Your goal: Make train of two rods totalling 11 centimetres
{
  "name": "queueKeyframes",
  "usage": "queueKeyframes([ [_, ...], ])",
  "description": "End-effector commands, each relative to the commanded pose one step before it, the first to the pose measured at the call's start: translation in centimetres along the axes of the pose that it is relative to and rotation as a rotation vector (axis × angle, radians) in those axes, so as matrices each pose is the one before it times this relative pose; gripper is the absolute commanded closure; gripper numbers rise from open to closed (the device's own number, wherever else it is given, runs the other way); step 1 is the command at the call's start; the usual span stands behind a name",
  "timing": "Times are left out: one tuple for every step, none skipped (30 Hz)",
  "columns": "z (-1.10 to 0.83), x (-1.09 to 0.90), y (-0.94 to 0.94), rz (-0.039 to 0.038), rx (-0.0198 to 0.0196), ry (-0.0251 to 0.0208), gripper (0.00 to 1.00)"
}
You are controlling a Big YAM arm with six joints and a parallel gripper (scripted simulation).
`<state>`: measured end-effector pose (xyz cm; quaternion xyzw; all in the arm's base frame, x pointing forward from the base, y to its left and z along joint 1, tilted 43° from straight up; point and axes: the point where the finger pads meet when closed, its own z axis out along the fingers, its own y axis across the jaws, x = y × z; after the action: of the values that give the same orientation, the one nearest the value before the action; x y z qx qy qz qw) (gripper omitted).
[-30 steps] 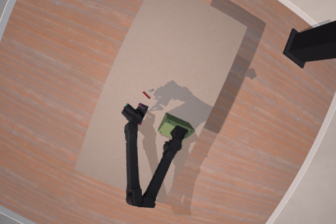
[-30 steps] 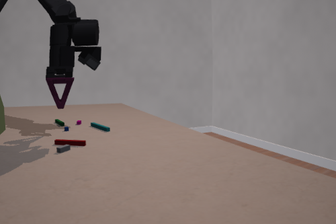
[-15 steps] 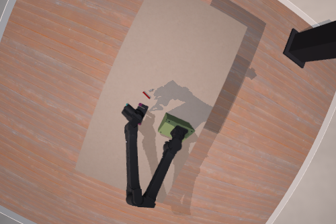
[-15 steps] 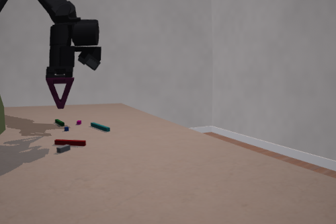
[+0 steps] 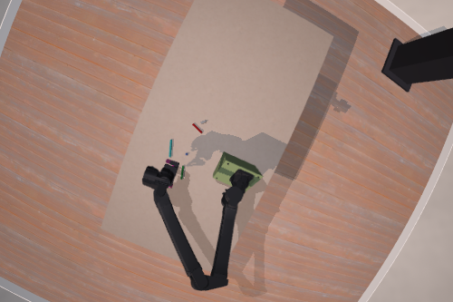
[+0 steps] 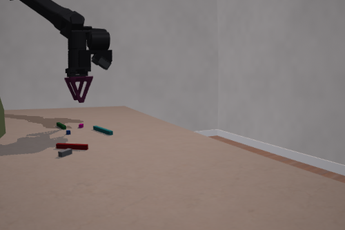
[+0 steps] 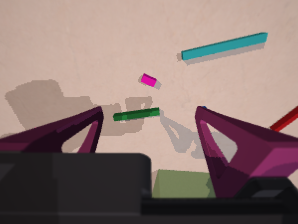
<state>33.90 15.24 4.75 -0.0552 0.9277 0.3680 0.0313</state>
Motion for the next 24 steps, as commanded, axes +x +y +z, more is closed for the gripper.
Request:
queueKeyframes([
  [0.373, 1.521, -2.152, 0.13742, 0.0117, 0.02999, 0.0],
  [0.0, 0.001, 0.015, 0.0, -0.00087, 0.00008, 0.0],
  [0.67, 0.44, 0.73, -0.02216, -0.00034, 0.0206, 0.0],
  [0.055, -0.137, 0.098, -0.00773, -0.00184, -0.00458, 0.0],
  [-0.553, -1.248, 0.633, -0.02141, -0.00254, -0.02316, 0.0],
  [-0.849, -0.838, 0.715, -0.02253, -0.00238, -0.02883, 0.0],
  [-0.31, -0.192, -0.312, 0.00839, 0.00068, -0.00947, 0.0],
  [-0.08, -0.048, -0.089, 0.00249, 0.00021, -0.00234, 0.0],
  [0.361, 0.499, -0.37, 0.0116, 0.00117, 0.01285, 0.0],
  [0.339, 0.394, -0.341, 0.01062, 0.00108, 0.01177, 0.0],
  [0.086, 0.093, -0.089, 0.00275, 0.00028, 0.00295, 0.0],
  [0.001, 0.001, 0.0, -0.00227, 0.0, 0.00003, 0.0],
  [-0.002, -0.003, 0.001, -0.0023, 0.0, -0.00007, 0.0],
  [0.0, 0.0, 0.0, -0.00037, 0.0, 0.00001, 0.0],
  [0.001, 0.002, -0.001, 0.00004, 0.0, 0.00005, 0.0],
  [0.0, 0.0, 0.0, 0.0, 0.0, 0.0, 0.0],
  [0.0, 0.0, 0.0, 0.0, 0.0, 0.0, 0.0],
  [-0.001, -0.001, 0.001, -0.00002, 0.0, -0.00002, 0.0],
  [0.001, 0.001, 0.0, 0.00002, 0.0, 0.00002, 0.0],
  [-0.001, -0.002, 0.001, -0.00003, 0.0, -0.00003, 0.0],
  [0.0, 0.0, 0.0, -0.00001, 0.0, -0.00001, 0.0],
  [0.001, 0.001, -0.001, 0.00003, 0.0, 0.00003, 0.0],
  [0.0, 0.0, 0.0, 0.0, 0.0, -0.00001, 0.0],
  [-0.001, -0.001, 0.001, -0.00002, 0.0, -0.00002, 0.0],
])
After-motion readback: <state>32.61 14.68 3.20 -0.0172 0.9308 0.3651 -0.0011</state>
